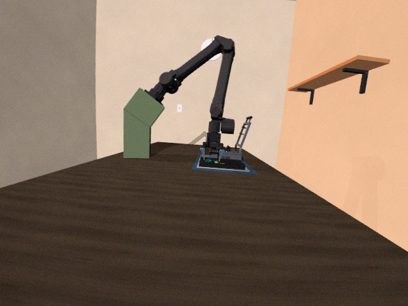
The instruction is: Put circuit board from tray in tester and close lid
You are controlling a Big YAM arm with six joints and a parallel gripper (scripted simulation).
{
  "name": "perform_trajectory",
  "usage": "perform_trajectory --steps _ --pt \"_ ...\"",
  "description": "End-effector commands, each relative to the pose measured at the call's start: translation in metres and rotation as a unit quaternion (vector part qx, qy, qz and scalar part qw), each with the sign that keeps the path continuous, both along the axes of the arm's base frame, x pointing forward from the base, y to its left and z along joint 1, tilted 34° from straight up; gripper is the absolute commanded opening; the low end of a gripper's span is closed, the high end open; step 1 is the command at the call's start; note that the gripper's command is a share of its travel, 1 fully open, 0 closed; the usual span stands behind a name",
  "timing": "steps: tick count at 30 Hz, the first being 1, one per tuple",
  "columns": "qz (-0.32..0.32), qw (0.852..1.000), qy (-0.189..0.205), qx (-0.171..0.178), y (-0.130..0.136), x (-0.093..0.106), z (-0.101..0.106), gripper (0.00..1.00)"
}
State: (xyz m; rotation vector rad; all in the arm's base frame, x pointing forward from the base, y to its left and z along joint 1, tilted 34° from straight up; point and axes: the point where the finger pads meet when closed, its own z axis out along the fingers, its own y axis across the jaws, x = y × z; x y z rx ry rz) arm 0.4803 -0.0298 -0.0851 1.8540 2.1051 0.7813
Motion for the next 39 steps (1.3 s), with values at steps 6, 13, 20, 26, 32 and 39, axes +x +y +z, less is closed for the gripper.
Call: perform_trajectory --steps 6,13,20,26,32,39 --pt "0.0 1.0 0.0 0.0 0.0038 0.002 -0.0045 0.78" --pt "0.0 1.0 0.0 0.0 0.0038 0.002 -0.0045 0.74" --pt "0.0 1.0 0.0 0.0 0.0038 0.002 -0.0045 0.74" --pt "0.0 1.0 0.0 0.0 0.0038 0.002 -0.0045 0.72" --pt "0.0 1.0 0.0 0.0 0.0038 0.002 -0.0045 0.72" --pt "0.0 1.0 0.0 0.0 0.0038 0.002 -0.0045 0.72"
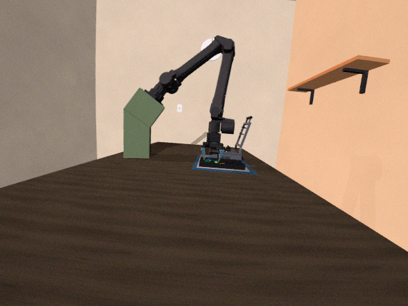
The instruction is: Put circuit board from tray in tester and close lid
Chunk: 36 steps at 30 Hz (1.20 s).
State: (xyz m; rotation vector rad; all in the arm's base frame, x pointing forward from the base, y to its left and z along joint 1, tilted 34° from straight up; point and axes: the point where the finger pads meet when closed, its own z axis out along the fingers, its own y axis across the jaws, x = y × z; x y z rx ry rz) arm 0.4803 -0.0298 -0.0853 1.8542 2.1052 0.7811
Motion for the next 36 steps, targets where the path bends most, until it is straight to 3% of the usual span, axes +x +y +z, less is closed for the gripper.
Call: perform_trajectory --steps 1,36 --pt "0.0 1.0 0.0 0.0 0.0038 0.0021 -0.0044 0.72" --pt "-0.001 1.0 0.001 -0.001 0.0013 -0.001 0.0006 0.72"
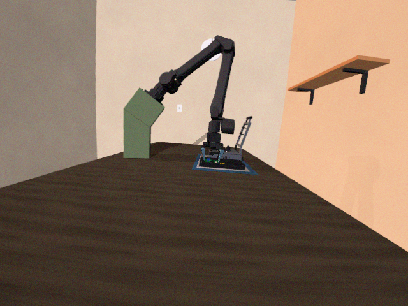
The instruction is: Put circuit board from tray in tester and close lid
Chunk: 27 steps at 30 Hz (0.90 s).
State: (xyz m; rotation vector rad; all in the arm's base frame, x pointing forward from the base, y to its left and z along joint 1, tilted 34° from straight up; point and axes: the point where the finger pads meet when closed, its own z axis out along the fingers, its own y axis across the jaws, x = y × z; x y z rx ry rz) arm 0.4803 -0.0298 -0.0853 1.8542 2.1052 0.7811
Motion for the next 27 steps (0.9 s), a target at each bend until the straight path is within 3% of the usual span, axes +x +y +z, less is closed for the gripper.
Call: perform_trajectory --steps 1,27 --pt "-0.001 1.0 0.0 -0.001 0.001 -0.001 0.002 0.72" --pt "-0.005 1.0 -0.006 -0.004 -0.013 -0.011 0.027 0.72"
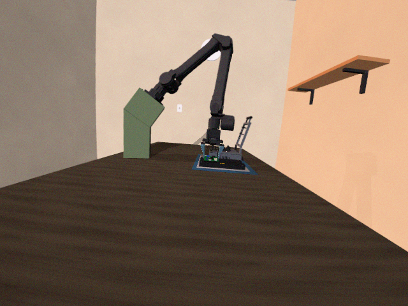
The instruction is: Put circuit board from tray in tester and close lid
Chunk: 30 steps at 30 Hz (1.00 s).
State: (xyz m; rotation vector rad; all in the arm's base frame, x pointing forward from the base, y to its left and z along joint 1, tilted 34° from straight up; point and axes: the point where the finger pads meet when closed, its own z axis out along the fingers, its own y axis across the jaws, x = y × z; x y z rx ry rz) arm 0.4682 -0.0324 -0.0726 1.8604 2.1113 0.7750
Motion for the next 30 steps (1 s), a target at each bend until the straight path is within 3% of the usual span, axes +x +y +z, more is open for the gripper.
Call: perform_trajectory --steps 1,30 --pt "-0.005 1.0 -0.011 -0.004 -0.0109 0.0004 0.0149 0.72" --pt "-0.005 1.0 -0.012 -0.004 -0.0124 -0.0014 0.0218 0.72"
